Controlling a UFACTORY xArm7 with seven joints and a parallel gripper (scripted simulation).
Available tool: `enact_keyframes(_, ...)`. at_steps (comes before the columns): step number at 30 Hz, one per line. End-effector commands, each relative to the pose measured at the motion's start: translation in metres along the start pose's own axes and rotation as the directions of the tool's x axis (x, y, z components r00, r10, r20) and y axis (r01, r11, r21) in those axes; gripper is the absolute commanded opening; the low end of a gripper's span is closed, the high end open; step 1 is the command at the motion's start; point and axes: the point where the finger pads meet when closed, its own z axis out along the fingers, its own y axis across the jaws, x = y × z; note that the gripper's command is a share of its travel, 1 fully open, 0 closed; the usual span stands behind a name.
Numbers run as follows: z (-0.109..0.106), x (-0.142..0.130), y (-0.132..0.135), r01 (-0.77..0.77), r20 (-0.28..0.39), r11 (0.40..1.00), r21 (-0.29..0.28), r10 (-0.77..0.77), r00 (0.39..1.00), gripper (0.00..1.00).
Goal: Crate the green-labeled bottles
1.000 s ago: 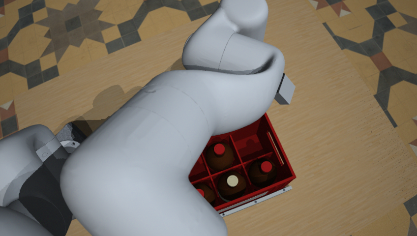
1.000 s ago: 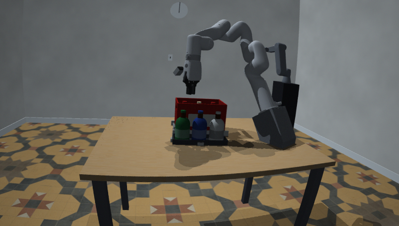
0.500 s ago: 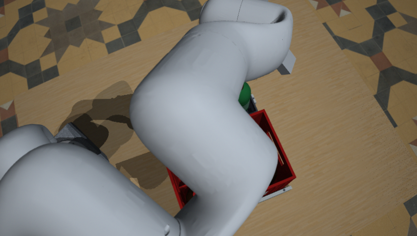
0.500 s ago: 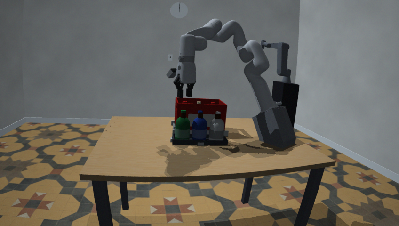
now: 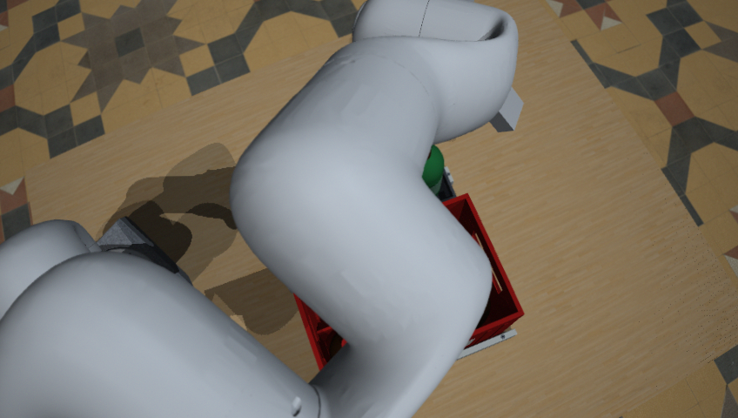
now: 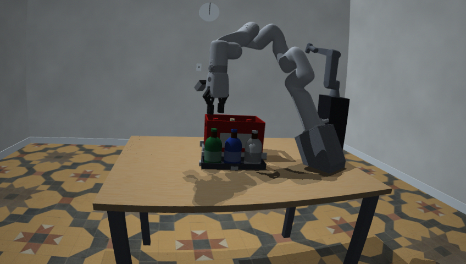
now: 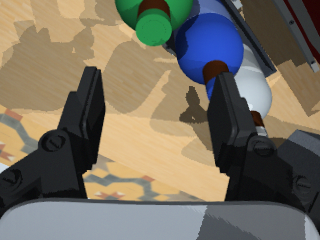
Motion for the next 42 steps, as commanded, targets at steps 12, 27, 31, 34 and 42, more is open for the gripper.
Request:
enact_keyframes(12, -0.001, 0.0, -0.001, 0.0, -0.001, 1.0, 0.005, 0.0, 1.0, 0.65)
enact_keyframes(27, 0.01, 0.0, -0.002, 0.001, -0.001, 1.0, 0.004, -0.001, 1.0, 0.65)
enact_keyframes(31, 0.016, 0.0, -0.002, 0.001, -0.001, 1.0, 0.004, -0.001, 1.0, 0.65)
enact_keyframes(34, 0.02, 0.0, -0.002, 0.001, -0.001, 1.0, 0.004, -0.001, 1.0, 0.65)
enact_keyframes(42, 0.029, 0.0, -0.002, 0.001, -0.001, 1.0, 0.004, -0.001, 1.0, 0.65)
